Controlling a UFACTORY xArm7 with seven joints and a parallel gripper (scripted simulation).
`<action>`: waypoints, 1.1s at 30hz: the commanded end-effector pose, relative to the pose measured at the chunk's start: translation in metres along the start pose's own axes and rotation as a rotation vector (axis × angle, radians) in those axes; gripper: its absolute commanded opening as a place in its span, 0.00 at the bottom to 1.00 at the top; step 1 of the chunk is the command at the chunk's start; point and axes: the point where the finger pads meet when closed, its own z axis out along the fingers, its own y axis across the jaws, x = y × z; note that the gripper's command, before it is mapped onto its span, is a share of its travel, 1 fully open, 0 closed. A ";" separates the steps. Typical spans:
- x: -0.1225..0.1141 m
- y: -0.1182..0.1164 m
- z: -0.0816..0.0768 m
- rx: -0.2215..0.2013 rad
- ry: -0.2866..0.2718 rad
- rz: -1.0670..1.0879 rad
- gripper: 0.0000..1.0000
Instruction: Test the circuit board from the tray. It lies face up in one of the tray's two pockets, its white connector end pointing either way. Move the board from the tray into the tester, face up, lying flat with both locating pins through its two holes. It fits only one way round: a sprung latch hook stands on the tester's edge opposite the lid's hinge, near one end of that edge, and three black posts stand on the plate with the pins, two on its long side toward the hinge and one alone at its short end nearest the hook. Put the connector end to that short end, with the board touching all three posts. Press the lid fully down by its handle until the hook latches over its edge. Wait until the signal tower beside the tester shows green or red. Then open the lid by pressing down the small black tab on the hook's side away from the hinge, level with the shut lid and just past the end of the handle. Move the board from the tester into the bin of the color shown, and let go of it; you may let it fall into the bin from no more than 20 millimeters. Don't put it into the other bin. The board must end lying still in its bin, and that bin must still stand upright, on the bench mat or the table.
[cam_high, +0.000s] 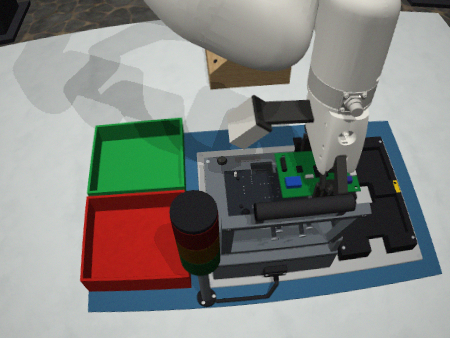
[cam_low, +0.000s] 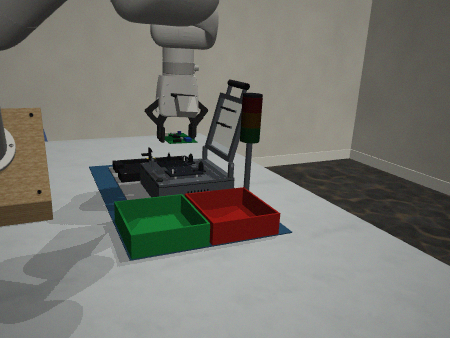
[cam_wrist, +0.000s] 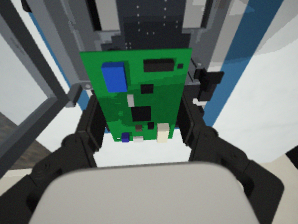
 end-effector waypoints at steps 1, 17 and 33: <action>0.005 0.000 -0.003 0.005 -0.004 -0.001 0.79; 0.047 0.011 -0.006 0.005 -0.004 -0.001 0.79; 0.063 0.015 -0.007 0.005 -0.004 -0.001 0.79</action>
